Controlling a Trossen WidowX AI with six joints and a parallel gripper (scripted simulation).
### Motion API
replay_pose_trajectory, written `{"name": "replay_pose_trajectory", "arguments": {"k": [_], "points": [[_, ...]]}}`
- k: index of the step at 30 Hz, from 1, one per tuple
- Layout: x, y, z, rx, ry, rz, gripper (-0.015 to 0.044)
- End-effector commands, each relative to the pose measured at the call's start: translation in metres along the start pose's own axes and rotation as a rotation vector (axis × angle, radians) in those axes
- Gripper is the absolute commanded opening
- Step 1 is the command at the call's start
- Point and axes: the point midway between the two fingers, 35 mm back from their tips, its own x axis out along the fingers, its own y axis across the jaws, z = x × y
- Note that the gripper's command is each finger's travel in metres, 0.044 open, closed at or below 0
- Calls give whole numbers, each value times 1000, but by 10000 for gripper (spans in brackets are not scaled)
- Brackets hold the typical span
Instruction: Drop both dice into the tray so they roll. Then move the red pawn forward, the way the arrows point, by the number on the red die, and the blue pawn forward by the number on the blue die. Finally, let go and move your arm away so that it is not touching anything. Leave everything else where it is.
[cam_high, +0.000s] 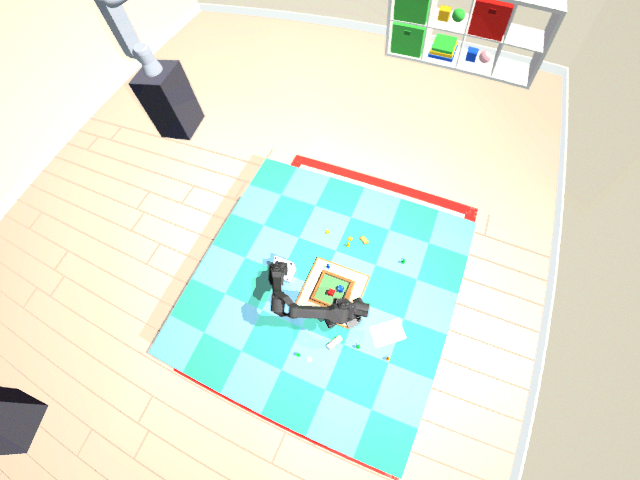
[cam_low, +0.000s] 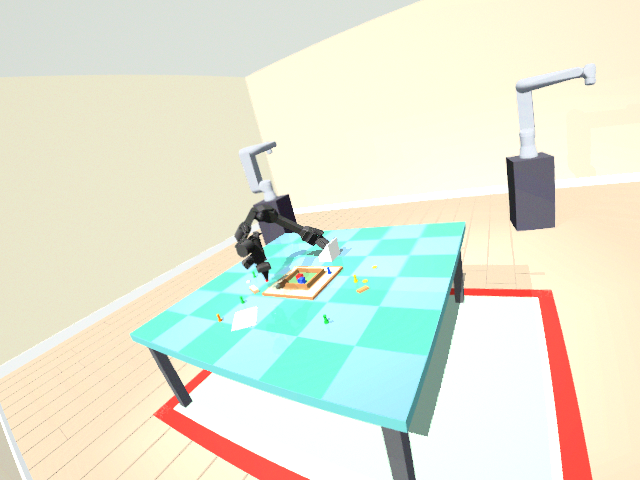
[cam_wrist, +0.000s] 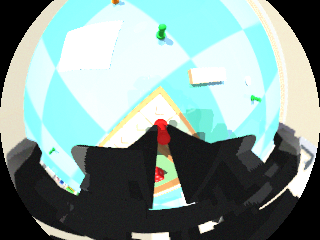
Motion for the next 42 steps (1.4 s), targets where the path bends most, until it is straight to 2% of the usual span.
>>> {"name": "replay_pose_trajectory", "arguments": {"k": [1, 7, 24, 40, 42], "points": [[11, 0, 1, -5, -1, -6, 0], [34, 0, 1, -4, -2, -7, 0], [51, -1, 1, -4, -2, -8, 0], [44, 1, 1, 0, -2, -2, 420], [23, 1, 2, -2, -1, -3, 440]]}}
